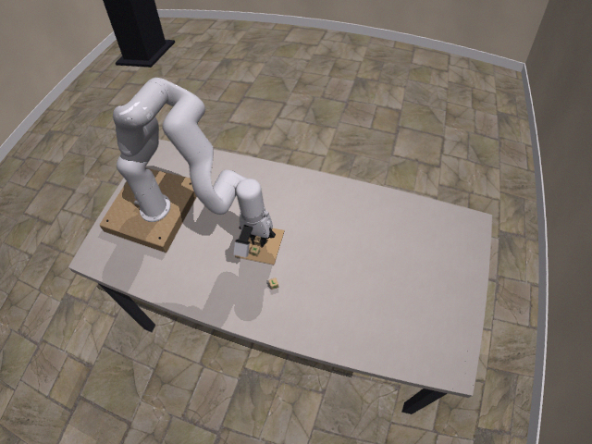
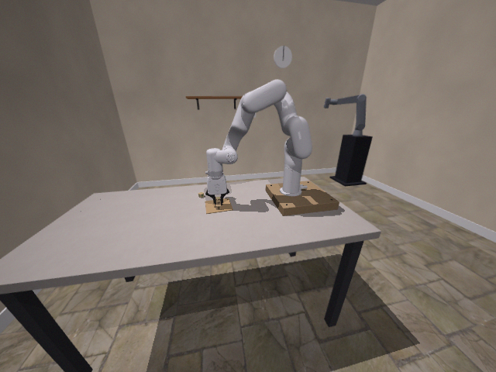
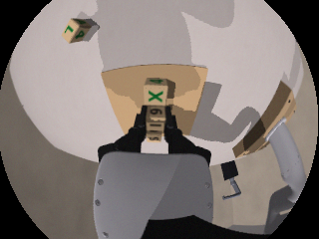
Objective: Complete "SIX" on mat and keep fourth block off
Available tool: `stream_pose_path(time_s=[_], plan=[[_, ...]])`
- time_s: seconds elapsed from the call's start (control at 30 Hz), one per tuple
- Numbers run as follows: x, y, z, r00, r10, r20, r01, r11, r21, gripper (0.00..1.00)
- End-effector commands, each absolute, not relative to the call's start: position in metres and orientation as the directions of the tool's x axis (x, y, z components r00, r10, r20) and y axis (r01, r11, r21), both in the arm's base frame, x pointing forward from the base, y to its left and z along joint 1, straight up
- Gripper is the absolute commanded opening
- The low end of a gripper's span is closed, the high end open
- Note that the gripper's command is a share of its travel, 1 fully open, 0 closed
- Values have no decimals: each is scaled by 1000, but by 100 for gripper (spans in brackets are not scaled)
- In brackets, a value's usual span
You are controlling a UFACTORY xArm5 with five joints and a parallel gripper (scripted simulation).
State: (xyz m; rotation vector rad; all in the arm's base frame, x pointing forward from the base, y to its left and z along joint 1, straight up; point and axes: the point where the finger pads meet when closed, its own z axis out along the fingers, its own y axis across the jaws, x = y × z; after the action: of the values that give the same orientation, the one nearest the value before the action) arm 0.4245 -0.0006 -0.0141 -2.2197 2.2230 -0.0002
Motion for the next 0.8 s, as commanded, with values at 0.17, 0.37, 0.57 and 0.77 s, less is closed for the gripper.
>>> stream_pose_path(time_s=[0.17, 0.37, 0.57, 0.77], plan=[[426, -1, -13, -1, -1000, 0, -1000, 1, -4, 21], [426, -1, -13, -1, -1000, 0, -1000, 1, -4, 21], [426, -1, -13, -1, -1000, 0, -1000, 1, -4, 21], [426, -1, -15, -1, -1000, 0, -1000, 1, -4, 21]])
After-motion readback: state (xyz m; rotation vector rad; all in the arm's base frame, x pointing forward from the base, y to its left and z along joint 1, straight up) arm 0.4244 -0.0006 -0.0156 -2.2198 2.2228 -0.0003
